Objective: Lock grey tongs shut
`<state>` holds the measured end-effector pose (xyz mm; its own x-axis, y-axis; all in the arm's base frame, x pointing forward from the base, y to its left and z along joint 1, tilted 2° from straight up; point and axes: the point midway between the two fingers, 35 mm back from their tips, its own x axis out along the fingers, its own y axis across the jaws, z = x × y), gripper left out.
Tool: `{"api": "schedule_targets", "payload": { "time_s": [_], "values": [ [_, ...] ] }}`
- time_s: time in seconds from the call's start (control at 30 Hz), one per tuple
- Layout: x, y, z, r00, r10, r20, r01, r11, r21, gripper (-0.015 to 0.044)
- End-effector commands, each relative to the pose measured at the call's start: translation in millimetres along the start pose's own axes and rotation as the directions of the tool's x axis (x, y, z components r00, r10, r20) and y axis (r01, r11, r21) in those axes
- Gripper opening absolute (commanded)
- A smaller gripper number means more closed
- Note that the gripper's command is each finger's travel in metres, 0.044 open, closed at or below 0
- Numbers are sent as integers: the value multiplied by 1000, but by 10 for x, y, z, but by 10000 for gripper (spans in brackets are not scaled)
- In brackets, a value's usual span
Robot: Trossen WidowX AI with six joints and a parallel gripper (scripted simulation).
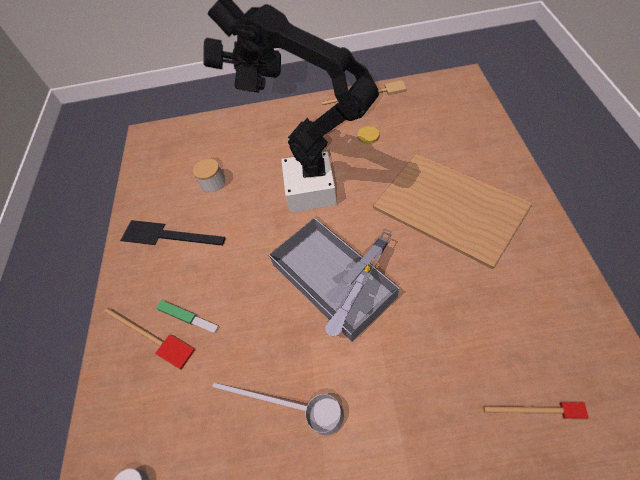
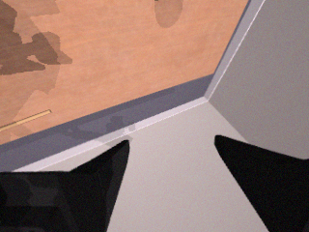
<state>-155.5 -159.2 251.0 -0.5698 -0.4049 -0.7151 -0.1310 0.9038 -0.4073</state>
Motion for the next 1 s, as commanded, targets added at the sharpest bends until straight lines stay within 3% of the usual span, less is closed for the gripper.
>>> {"api": "schedule_targets", "payload": {
  "time_s": [0.0, 0.13, 0.37, 0.73, 0.97],
  "values": [
    [0, 0, 0, 1000, 0, 0, 0, 1000, 0, 426],
    [19, -155, 140, 998, -34, 54, 37, 997, -66, 321],
    [-25, -689, 849, 952, -116, 282, 205, 928, -310, 137],
    [-563, -1023, 2242, 803, -79, 590, 498, 632, -594, -150],
    [-1069, -827, 3041, 711, 11, 703, 645, 385, -660, -150]
  ]
}}
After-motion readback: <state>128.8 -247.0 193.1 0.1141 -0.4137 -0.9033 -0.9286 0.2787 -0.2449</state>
